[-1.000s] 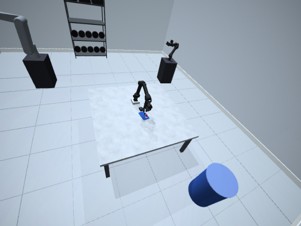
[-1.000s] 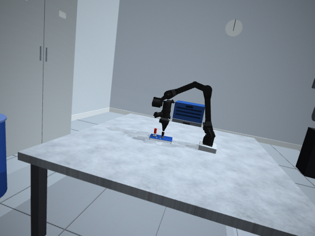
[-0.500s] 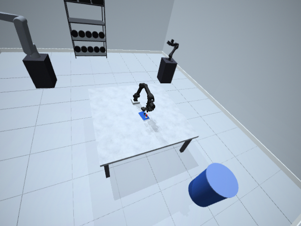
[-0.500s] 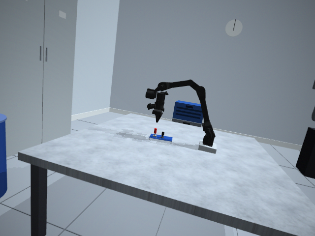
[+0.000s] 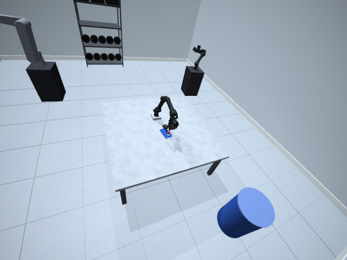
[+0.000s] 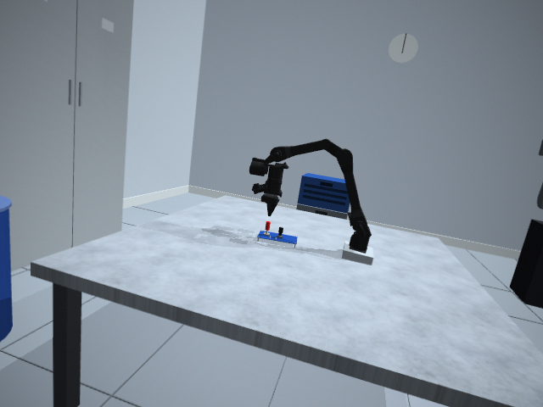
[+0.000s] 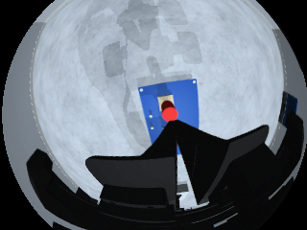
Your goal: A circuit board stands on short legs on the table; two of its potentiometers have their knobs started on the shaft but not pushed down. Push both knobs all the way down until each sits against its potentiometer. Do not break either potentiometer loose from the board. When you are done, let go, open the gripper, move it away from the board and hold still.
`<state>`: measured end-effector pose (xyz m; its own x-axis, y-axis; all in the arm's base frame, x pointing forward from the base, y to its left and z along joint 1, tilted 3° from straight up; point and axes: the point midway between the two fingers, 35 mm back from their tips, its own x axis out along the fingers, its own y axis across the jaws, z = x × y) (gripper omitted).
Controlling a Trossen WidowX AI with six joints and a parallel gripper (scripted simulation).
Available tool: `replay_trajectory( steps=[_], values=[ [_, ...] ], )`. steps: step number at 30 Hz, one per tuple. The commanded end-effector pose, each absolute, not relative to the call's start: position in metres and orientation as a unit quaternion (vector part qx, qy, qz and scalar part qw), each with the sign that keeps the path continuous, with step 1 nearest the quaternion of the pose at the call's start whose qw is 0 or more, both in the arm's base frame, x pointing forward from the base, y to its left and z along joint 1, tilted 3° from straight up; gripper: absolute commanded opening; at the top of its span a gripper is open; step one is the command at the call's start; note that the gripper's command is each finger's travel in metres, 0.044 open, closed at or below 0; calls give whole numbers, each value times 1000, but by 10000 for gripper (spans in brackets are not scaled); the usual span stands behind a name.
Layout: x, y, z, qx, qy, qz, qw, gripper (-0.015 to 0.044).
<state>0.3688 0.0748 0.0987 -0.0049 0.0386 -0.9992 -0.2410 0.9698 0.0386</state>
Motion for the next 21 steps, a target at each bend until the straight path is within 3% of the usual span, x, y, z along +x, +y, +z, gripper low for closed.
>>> replay_trajectory(
  steps=[1,21],
  values=[
    [369,76,93,-70,702,99,702,0],
    [369,76,79,-70,702,99,702,0]
  ],
)
